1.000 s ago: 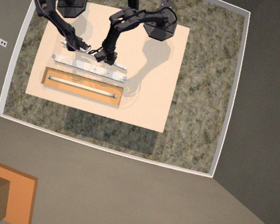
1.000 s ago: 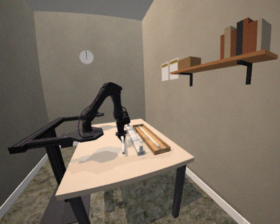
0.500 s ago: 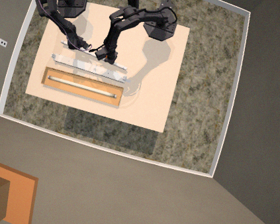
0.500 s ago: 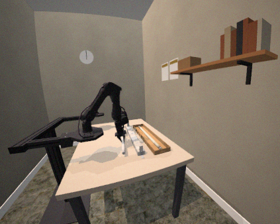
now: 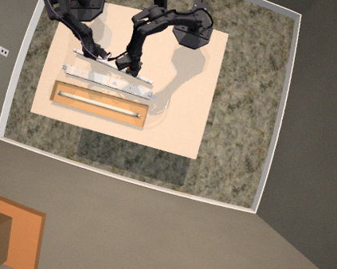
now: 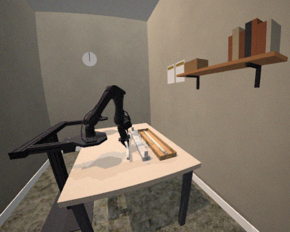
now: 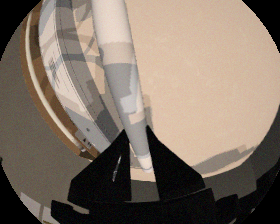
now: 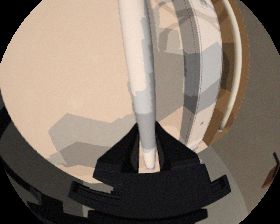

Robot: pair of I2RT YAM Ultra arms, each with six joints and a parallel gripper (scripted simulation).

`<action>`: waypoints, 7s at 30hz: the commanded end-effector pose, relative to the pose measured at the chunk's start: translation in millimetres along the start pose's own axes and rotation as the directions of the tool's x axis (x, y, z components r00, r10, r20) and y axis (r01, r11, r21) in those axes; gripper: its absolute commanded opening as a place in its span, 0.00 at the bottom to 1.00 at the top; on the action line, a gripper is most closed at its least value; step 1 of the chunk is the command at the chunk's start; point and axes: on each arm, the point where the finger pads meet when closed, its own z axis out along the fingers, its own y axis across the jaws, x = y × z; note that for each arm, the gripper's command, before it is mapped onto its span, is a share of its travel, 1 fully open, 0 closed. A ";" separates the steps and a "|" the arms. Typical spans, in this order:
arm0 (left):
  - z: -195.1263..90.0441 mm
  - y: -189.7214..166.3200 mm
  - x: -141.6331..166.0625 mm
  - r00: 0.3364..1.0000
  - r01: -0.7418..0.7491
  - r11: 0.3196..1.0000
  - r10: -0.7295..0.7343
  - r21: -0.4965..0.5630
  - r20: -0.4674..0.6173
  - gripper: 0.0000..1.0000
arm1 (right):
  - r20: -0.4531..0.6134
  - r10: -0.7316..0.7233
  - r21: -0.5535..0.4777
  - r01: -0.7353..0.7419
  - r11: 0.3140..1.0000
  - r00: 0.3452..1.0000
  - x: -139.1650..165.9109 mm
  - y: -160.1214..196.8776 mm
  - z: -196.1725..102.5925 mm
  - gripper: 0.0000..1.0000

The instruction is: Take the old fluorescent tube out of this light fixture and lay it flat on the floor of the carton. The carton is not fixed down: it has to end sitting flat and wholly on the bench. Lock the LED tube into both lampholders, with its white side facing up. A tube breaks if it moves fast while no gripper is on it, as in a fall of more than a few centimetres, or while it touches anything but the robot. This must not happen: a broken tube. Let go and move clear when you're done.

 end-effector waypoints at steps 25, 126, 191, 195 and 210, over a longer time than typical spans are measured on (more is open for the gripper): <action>-5.4 -0.1 5.7 1.000 -0.007 0.993 0.005 -0.117 -0.022 0.11 | -0.009 0.006 0.136 -0.005 0.991 1.000 0.7 -1.9 -3.6 0.11; 8.7 -11.7 2.2 1.000 -0.013 0.978 0.009 -0.206 -0.021 0.49 | -0.011 0.012 0.237 -0.009 0.972 1.000 3.6 0.6 17.5 0.11; -3.6 3.4 42.7 0.998 -0.017 0.864 0.041 0.503 -0.037 0.49 | -0.011 0.012 0.237 -0.009 0.972 1.000 3.6 0.6 17.5 0.11; -8.2 2.3 45.1 0.999 -0.015 0.840 0.036 0.543 -0.029 0.49 | -0.011 0.012 0.237 -0.009 0.972 1.000 3.6 0.6 17.5 0.11; -22.2 32.0 42.7 1.000 -0.007 0.836 -0.002 0.549 0.016 0.49 | -0.011 0.012 0.237 -0.009 0.972 1.000 3.6 0.6 17.5 0.11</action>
